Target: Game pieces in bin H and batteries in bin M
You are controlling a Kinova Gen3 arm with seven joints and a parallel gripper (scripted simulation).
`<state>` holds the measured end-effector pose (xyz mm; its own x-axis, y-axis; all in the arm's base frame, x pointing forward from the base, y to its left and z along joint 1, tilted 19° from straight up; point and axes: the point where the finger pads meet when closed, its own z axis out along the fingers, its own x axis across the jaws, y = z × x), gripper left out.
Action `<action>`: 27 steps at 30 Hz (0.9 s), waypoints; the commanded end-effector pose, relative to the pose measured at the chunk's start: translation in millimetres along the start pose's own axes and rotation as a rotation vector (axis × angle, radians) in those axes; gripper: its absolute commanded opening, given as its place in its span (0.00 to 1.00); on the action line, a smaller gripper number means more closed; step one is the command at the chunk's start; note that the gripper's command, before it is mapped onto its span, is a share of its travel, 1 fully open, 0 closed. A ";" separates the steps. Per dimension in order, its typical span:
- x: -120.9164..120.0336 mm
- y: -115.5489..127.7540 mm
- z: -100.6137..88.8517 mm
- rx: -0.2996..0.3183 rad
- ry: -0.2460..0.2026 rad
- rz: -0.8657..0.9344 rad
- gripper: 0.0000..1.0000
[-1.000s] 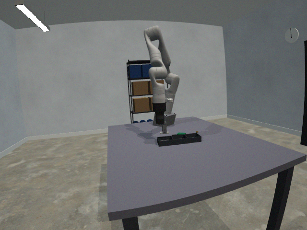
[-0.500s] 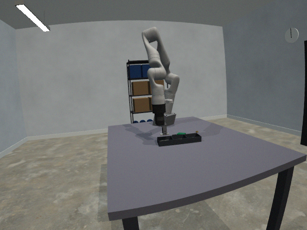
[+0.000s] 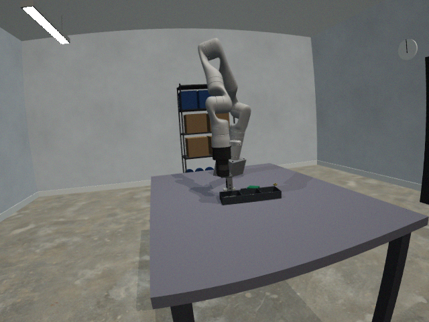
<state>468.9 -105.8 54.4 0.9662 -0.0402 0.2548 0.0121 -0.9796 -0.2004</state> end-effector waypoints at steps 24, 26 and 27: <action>-1.1 -3.7 24.7 0.004 -0.004 -0.003 0.49; -1.1 -3.6 24.8 0.004 -0.004 -0.003 0.49; -1.1 -3.6 24.8 0.004 -0.004 -0.003 0.49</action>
<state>473.8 -96.9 30.8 0.9674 -0.0361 0.2505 0.0164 -0.9788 -0.2044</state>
